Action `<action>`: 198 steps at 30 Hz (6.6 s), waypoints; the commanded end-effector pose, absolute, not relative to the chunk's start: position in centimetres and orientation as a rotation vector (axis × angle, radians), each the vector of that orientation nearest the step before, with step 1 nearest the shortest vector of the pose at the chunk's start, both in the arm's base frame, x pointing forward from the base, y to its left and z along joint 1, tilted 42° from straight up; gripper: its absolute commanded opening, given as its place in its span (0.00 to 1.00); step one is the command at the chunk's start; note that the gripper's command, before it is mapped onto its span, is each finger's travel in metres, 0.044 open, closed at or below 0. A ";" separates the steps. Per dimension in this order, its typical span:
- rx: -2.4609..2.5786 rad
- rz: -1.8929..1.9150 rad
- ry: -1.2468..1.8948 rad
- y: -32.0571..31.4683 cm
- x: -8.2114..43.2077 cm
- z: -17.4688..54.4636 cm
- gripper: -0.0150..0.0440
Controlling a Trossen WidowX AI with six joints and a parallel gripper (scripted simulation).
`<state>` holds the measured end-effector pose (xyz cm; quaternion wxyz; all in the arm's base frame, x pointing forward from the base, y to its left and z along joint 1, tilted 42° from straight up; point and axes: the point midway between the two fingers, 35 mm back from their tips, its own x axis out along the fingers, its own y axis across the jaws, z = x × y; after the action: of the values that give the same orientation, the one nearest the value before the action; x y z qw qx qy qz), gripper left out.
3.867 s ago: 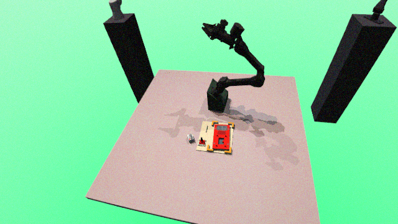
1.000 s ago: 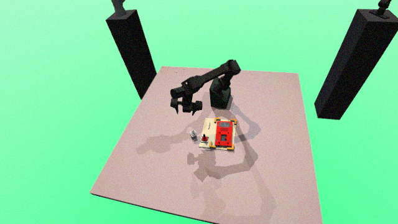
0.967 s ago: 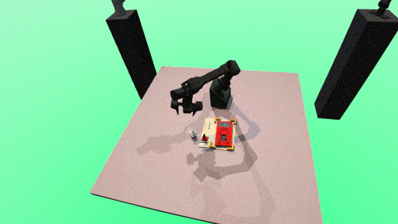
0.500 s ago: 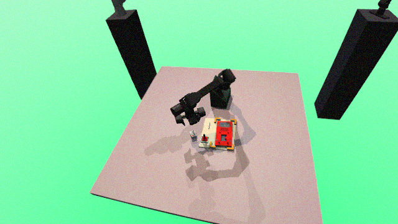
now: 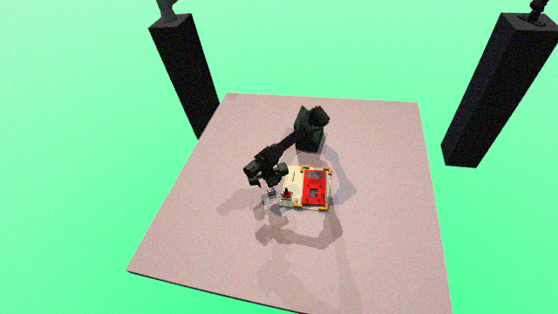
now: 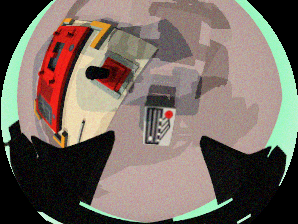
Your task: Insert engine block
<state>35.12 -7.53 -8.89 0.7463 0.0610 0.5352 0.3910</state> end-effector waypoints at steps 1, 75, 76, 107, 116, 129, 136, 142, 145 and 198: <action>0.146 0.858 1.173 -7.0 35.2 -9.4 1.00; 0.141 0.853 1.177 -13.0 34.8 -3.9 0.25; 0.141 0.854 1.177 -13.2 34.7 -3.6 0.25; 0.246 0.750 1.251 -7.4 36.2 0.3 0.25; 0.292 0.713 1.273 -4.6 36.5 1.3 0.25; 0.362 0.665 1.300 -0.6 36.4 2.9 0.25; 0.402 0.642 1.313 1.5 36.2 3.7 0.25; 0.436 0.625 1.324 3.3 35.9 4.3 0.25; 0.454 0.617 1.330 4.2 35.7 4.7 0.25; 0.508 0.602 1.344 7.8 34.8 6.2 0.52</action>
<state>34.80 7.73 6.12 0.7107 0.2306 0.6083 0.2677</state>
